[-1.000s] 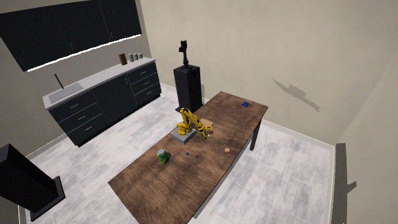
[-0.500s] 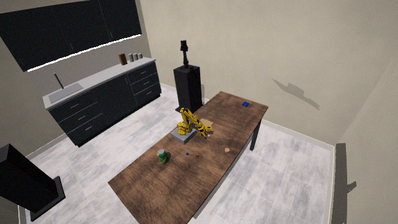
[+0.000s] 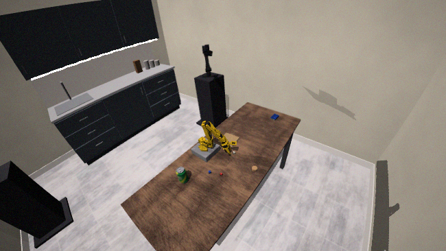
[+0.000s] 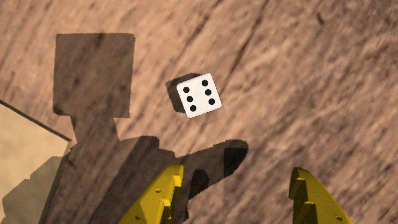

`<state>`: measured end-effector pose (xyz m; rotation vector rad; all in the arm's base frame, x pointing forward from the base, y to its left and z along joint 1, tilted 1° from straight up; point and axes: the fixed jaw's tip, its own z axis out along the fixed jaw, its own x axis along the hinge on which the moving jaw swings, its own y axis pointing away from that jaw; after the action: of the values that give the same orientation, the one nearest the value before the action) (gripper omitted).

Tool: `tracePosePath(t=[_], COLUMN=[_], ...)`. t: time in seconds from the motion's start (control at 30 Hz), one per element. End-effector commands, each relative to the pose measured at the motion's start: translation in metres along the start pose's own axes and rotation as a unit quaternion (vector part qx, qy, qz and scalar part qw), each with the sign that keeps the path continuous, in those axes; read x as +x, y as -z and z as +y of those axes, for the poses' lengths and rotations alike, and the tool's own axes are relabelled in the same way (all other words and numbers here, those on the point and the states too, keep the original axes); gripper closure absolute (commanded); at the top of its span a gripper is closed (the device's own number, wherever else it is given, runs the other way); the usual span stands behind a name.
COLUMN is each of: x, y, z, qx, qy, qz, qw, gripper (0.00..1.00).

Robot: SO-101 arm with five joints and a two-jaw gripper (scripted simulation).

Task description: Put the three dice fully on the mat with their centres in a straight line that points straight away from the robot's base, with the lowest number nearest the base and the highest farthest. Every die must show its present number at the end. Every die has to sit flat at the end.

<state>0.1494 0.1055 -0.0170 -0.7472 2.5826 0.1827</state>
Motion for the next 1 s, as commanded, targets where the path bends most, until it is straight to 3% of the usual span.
tracePosePath(t=[0.0, 0.7, 0.97], x=[0.003, 0.014, 0.0], y=[0.003, 0.009, 0.014], z=[0.001, 0.001, 0.001], qx=[-0.002, -0.002, -0.003], qy=[-0.002, -0.004, -0.004], qz=[-0.007, -0.017, -0.057], qw=[1.0, 1.0, 0.998], gripper=[0.75, 0.75, 0.75])
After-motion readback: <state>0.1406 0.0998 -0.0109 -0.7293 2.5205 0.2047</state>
